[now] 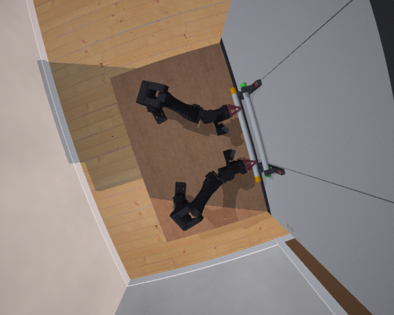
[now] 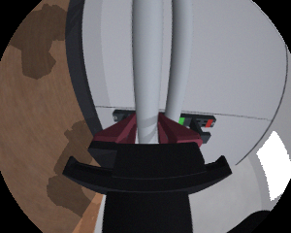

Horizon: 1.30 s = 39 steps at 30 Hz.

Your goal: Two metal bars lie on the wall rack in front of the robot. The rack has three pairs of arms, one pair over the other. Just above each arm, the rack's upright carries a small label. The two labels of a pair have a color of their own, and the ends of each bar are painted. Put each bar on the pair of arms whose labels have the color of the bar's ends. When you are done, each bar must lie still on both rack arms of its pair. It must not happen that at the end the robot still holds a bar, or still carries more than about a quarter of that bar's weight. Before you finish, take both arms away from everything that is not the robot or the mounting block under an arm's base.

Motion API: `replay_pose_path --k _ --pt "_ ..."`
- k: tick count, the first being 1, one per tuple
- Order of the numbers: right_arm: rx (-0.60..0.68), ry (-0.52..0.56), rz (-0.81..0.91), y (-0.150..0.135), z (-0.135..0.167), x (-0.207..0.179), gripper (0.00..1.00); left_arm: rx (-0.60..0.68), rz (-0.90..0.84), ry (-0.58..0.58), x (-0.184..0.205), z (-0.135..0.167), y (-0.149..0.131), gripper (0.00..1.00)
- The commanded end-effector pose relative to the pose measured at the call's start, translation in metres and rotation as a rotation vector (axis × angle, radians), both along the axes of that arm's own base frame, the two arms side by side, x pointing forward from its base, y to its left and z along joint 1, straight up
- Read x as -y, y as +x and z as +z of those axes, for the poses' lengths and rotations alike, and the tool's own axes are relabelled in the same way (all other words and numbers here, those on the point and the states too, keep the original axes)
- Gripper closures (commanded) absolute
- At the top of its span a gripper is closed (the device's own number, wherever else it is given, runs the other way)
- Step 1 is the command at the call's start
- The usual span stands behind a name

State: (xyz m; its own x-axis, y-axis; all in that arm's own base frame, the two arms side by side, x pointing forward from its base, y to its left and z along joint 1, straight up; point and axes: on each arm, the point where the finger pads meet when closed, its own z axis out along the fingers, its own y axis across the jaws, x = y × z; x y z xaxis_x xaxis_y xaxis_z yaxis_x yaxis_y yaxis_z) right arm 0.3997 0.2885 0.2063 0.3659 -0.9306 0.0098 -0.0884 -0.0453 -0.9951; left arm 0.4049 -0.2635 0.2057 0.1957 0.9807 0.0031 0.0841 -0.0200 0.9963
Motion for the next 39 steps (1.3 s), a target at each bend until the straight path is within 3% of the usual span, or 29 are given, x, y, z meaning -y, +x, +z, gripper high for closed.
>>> replay_pose_path --k 1,35,39 --pt "0.089 0.045 -0.009 0.011 0.040 -0.001 1.00 0.086 0.011 -0.019 0.000 0.036 0.011 1.00" --pt "0.089 0.045 -0.009 0.037 0.039 -0.011 1.00 0.086 0.011 -0.019 0.005 0.036 0.039 1.00" --pt "0.089 0.045 -0.009 0.037 0.025 -0.011 1.00 0.086 0.011 -0.019 0.005 0.023 0.039 1.00"
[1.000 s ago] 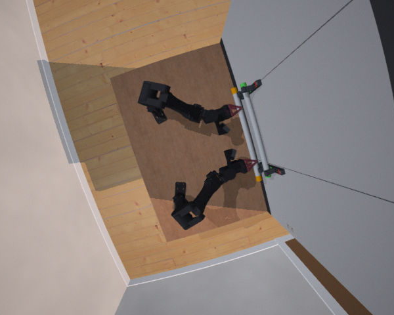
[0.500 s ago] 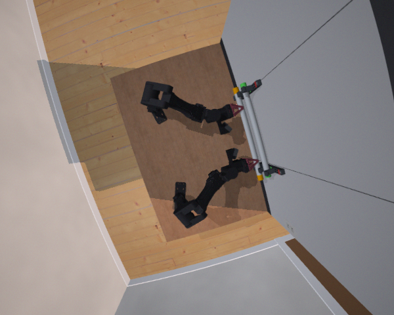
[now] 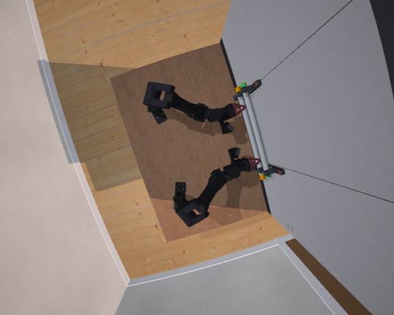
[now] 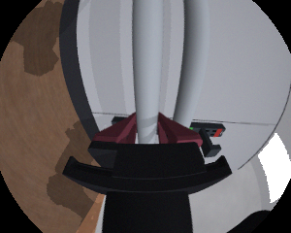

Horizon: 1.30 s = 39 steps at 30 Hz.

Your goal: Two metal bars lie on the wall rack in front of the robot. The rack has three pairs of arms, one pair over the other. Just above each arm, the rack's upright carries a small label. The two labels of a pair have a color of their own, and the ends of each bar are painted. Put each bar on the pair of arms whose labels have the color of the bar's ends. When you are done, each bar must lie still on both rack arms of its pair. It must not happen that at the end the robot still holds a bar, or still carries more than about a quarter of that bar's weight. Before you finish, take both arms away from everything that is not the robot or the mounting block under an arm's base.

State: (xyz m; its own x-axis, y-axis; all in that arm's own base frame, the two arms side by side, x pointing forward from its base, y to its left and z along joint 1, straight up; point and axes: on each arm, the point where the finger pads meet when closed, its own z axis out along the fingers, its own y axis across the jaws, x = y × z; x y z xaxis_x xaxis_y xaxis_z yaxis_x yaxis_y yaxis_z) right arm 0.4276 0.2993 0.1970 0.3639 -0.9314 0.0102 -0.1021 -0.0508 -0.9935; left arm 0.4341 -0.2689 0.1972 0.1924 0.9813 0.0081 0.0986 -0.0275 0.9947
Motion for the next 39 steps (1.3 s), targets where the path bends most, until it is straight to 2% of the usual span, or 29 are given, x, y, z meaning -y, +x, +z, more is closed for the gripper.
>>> replay_pose_path --k 1,11,39 --pt "0.103 0.051 -0.007 0.009 0.031 0.000 1.00 0.101 0.008 -0.027 0.000 0.028 0.010 1.00" --pt "0.103 0.051 -0.007 0.009 -0.004 0.000 1.00 0.101 0.008 -0.027 0.000 -0.004 0.010 1.00" --pt "0.103 0.051 -0.007 0.009 -0.016 0.000 1.00 0.100 0.008 -0.027 0.000 -0.016 0.010 1.00"
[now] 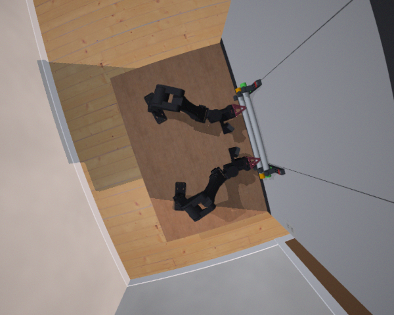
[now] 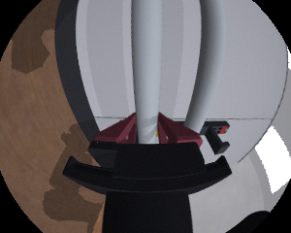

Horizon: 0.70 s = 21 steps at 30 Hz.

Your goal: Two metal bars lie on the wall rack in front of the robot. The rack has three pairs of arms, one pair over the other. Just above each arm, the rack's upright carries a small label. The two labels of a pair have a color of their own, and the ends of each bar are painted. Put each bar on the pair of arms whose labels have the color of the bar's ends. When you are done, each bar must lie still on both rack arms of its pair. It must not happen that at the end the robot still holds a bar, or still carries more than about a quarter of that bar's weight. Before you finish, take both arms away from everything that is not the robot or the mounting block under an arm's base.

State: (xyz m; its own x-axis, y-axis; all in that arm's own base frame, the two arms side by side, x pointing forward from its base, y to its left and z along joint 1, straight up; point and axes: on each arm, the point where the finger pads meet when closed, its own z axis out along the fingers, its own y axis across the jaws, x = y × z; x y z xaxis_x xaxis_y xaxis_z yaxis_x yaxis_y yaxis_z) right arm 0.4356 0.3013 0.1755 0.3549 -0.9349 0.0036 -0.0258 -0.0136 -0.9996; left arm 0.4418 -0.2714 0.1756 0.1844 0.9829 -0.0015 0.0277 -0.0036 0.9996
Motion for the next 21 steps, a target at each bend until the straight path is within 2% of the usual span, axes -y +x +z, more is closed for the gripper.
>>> replay_pose_path --k 1,8,21 --pt "0.026 0.014 0.002 0.0015 0.0052 0.0019 1.00 0.029 0.000 -0.004 -0.0029 0.0051 0.0021 1.00" --pt "0.026 0.014 0.002 0.0015 0.0027 0.0019 1.00 0.029 0.000 -0.004 -0.0029 0.0027 0.0021 1.00" --pt "0.026 0.014 0.002 0.0014 0.0027 0.0018 0.79 0.029 0.000 -0.004 -0.0029 0.0027 0.0021 0.79"
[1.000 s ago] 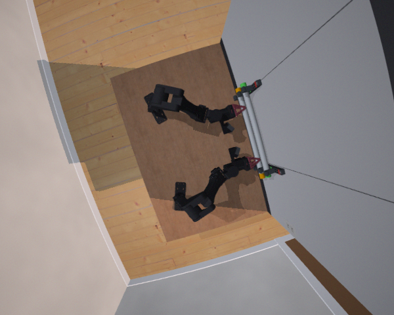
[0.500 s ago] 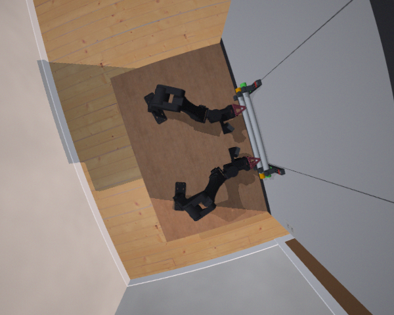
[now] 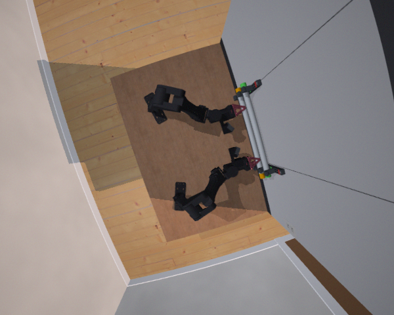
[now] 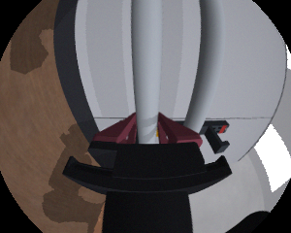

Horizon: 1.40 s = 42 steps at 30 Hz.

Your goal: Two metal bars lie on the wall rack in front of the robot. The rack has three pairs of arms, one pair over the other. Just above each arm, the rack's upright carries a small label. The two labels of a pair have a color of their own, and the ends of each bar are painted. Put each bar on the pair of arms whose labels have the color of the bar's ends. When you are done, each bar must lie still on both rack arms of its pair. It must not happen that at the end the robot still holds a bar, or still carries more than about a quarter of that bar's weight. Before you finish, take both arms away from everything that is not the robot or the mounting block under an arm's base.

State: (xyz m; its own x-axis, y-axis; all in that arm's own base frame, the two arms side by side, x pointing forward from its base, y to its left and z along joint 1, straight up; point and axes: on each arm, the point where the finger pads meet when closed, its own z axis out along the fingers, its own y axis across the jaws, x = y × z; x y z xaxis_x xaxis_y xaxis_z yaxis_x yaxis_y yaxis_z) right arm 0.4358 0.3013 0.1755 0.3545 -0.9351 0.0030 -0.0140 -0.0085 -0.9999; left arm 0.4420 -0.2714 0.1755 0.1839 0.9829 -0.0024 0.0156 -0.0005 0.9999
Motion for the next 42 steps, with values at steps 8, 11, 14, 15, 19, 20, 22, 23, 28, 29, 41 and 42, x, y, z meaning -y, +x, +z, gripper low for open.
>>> replay_pose_path --k 8,11,14,15,19,20,22,23,28,29,41,42 --pt "0.015 0.009 0.002 0.0012 0.0028 0.0018 0.69 0.017 0.000 -0.001 -0.0030 0.0027 0.0019 0.69" --pt "0.015 0.009 0.002 0.0012 0.0028 0.0018 0.64 0.017 0.000 -0.001 -0.0030 0.0027 0.0019 0.64" --pt "0.015 0.009 0.002 0.0012 0.0028 0.0018 0.59 0.017 0.000 -0.001 -0.0030 0.0027 0.0019 0.59" --pt "0.015 0.009 0.002 0.0012 0.0028 0.0018 0.57 0.017 0.000 -0.001 -0.0030 0.0027 0.0019 0.57" --pt "0.015 0.009 0.002 0.0012 0.0028 0.0018 0.50 0.017 0.000 -0.001 -0.0030 0.0027 0.0019 0.51" --pt "0.015 0.009 0.002 0.0012 0.0028 0.0018 0.50 0.017 0.000 -0.001 -0.0030 0.0027 0.0019 0.51" --pt "0.015 0.009 0.003 0.0012 0.0028 0.0018 0.49 0.017 0.000 -0.001 -0.0030 0.0027 0.0019 0.49" --pt "0.015 0.009 0.003 0.0012 0.0028 0.0018 0.47 0.017 0.000 -0.001 -0.0030 0.0027 0.0019 0.47" --pt "0.015 0.009 0.003 0.0012 0.0028 0.0018 0.39 0.017 0.000 -0.001 -0.0030 0.0027 0.0019 0.39" --pt "0.015 0.009 0.003 0.0012 0.0028 0.0018 0.37 0.017 0.000 -0.001 -0.0030 0.0027 0.0019 0.37" --pt "0.015 0.009 0.003 -0.0024 0.0028 0.0032 0.26 0.017 0.000 -0.001 -0.0037 0.0027 -0.0018 0.26" --pt "0.015 0.009 0.003 -0.0036 0.0028 0.0036 0.26 0.017 0.000 -0.001 -0.0039 0.0027 -0.0031 0.26"
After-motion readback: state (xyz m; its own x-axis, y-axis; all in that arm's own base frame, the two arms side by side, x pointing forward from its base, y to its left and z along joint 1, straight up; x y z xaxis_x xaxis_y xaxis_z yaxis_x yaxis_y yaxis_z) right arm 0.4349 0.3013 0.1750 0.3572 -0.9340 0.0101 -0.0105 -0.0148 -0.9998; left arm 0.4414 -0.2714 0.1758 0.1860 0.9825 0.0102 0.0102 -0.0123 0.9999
